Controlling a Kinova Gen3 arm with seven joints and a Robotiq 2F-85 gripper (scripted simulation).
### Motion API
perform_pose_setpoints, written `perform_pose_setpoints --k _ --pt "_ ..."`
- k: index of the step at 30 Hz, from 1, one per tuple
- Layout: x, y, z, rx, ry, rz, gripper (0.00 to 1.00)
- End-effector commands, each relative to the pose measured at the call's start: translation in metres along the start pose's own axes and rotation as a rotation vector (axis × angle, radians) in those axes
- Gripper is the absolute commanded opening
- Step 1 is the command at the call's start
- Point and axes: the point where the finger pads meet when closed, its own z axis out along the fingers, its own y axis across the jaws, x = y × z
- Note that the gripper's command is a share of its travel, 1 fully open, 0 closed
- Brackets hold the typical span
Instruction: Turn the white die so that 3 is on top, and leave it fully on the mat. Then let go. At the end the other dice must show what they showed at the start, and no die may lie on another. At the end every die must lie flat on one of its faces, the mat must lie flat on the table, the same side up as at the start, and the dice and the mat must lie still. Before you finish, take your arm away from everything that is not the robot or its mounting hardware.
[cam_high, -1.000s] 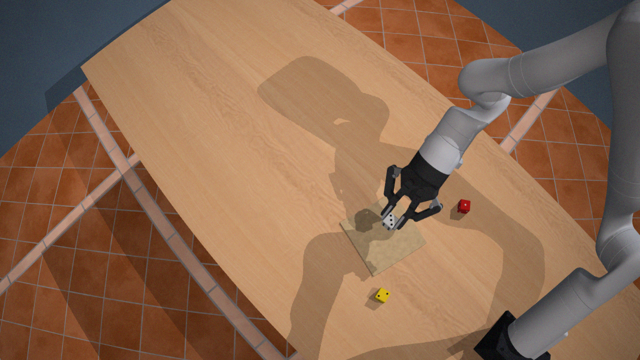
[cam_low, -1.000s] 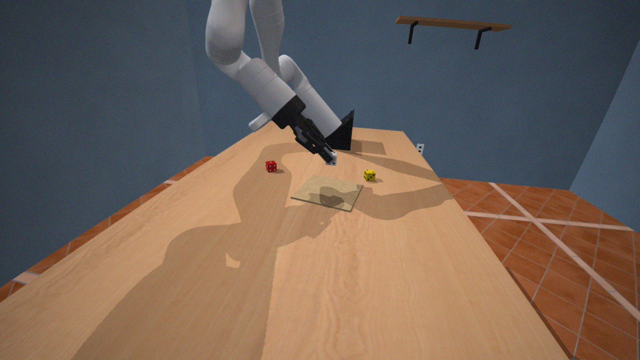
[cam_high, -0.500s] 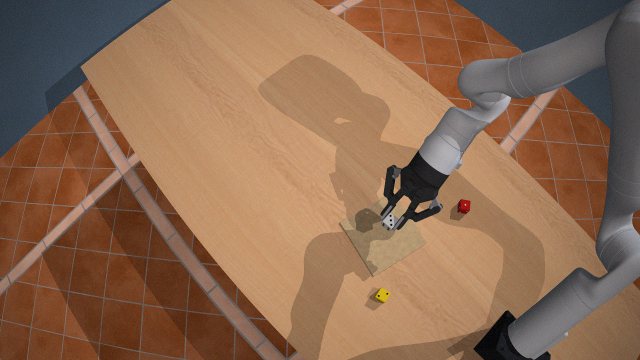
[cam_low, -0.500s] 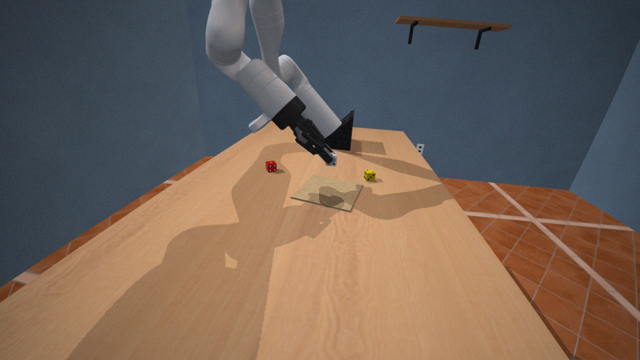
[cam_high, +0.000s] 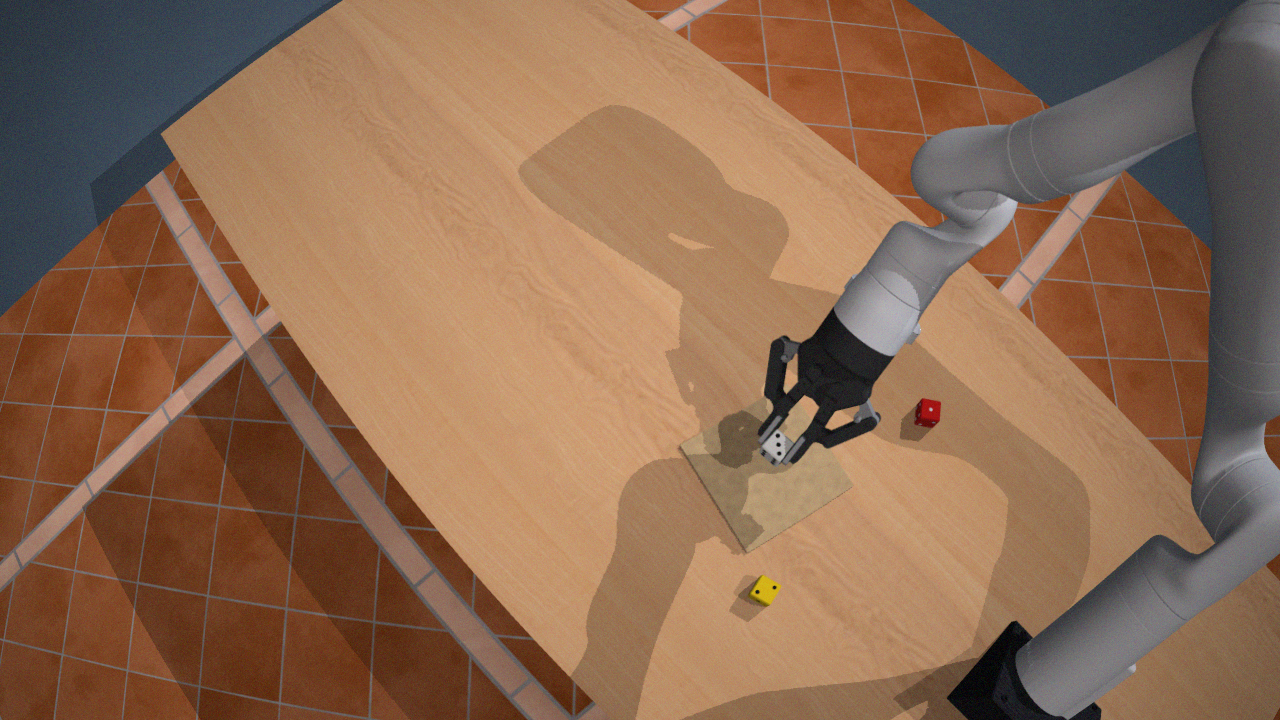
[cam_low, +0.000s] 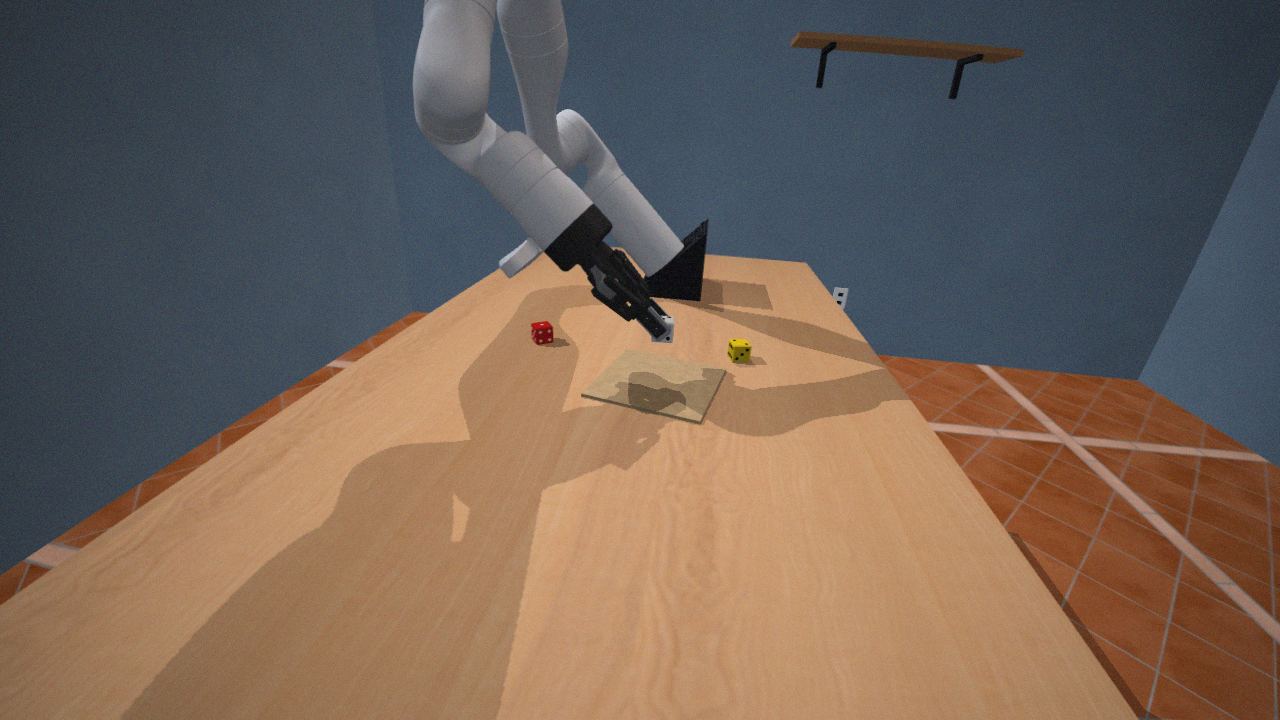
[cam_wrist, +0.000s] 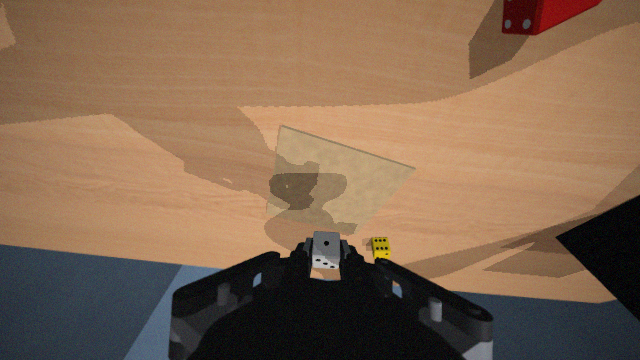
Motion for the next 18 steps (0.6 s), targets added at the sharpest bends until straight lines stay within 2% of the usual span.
perform_pose_setpoints --k 1,18 --pt "0.004 0.001 0.003 -0.003 0.001 0.007 0.21" --pt "0.023 0.001 0.021 -0.003 0.001 0.007 0.21"
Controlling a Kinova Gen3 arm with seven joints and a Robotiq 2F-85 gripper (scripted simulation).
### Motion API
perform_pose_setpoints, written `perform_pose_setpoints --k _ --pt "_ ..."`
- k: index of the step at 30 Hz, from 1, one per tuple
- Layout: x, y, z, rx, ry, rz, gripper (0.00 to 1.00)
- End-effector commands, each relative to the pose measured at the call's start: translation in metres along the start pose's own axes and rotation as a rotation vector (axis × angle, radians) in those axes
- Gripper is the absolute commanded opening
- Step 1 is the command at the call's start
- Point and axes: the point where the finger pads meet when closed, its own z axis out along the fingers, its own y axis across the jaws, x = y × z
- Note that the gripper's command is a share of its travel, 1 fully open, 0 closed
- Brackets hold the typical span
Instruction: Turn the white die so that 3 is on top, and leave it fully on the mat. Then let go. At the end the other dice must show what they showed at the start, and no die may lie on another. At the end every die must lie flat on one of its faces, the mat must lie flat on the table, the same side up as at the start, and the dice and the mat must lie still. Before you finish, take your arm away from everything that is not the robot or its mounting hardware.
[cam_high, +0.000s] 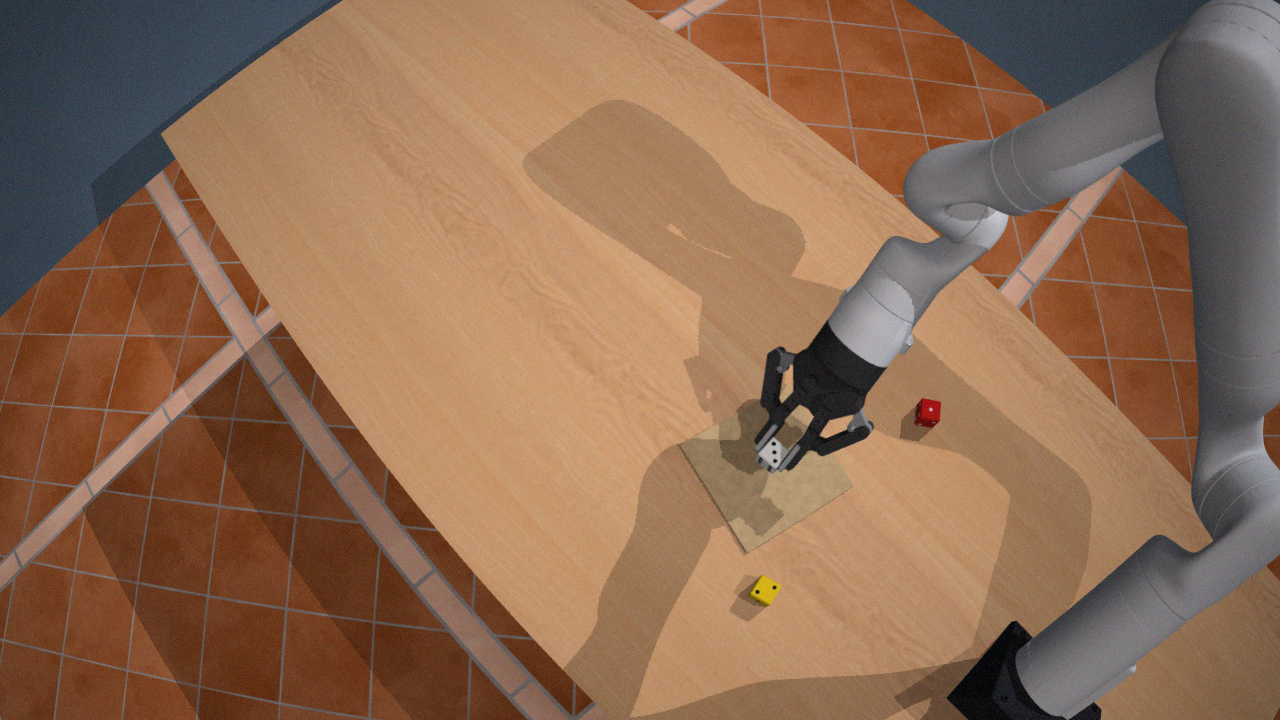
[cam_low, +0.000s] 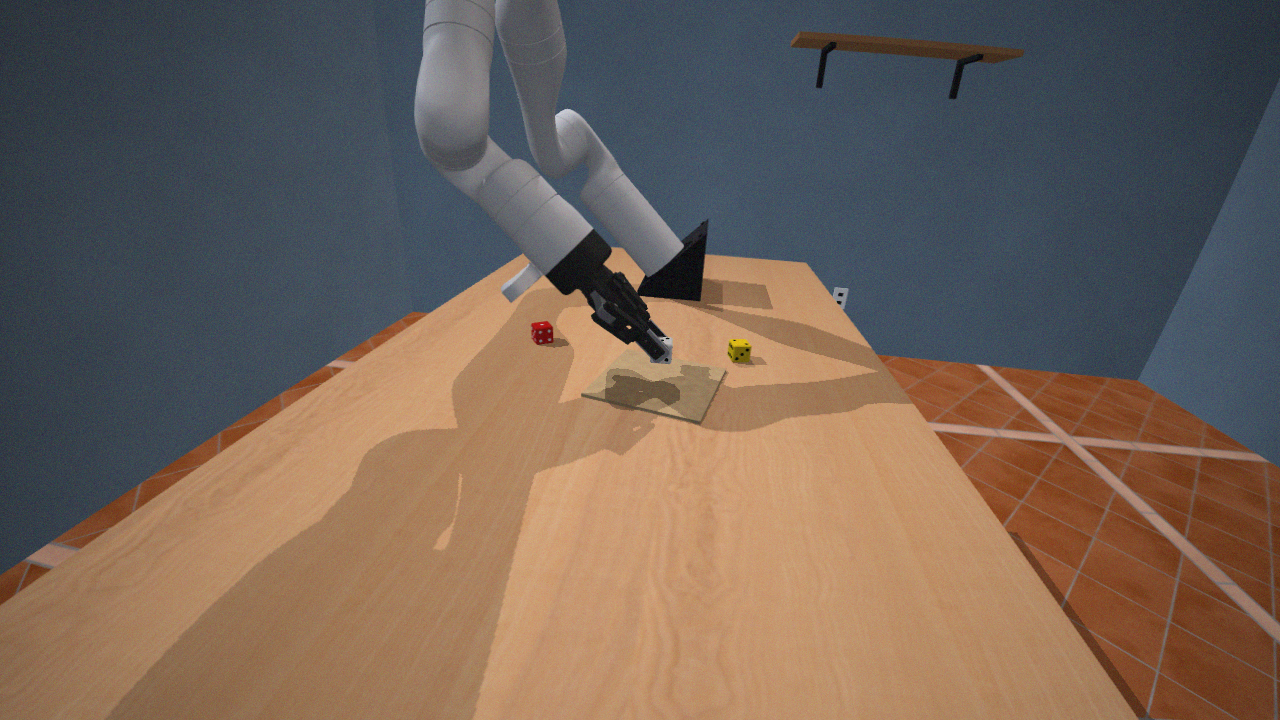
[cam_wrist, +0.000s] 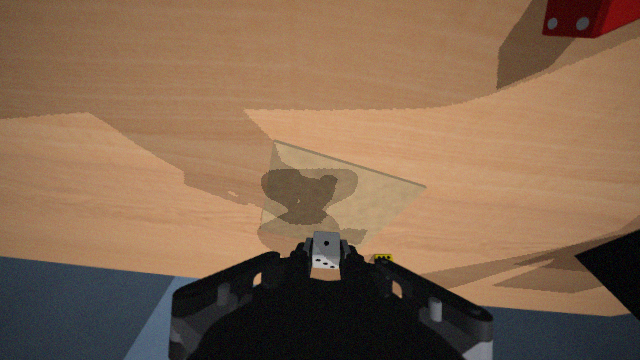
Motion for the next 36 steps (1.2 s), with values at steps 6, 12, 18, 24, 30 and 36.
perform_pose_setpoints --k 6,12,18,24,30,36 --pt "0.009 0.001 0.007 -0.003 0.001 0.007 0.21" --pt "0.014 0.001 0.012 -0.003 0.001 0.007 0.21" --pt "0.016 0.001 0.014 -0.003 0.001 0.007 0.21" --pt "0.017 0.001 0.015 -0.003 0.001 0.007 0.21" --pt "0.017 0.001 0.015 -0.003 0.001 0.007 0.21" --pt "0.017 0.001 0.015 -0.003 0.001 0.007 0.21"
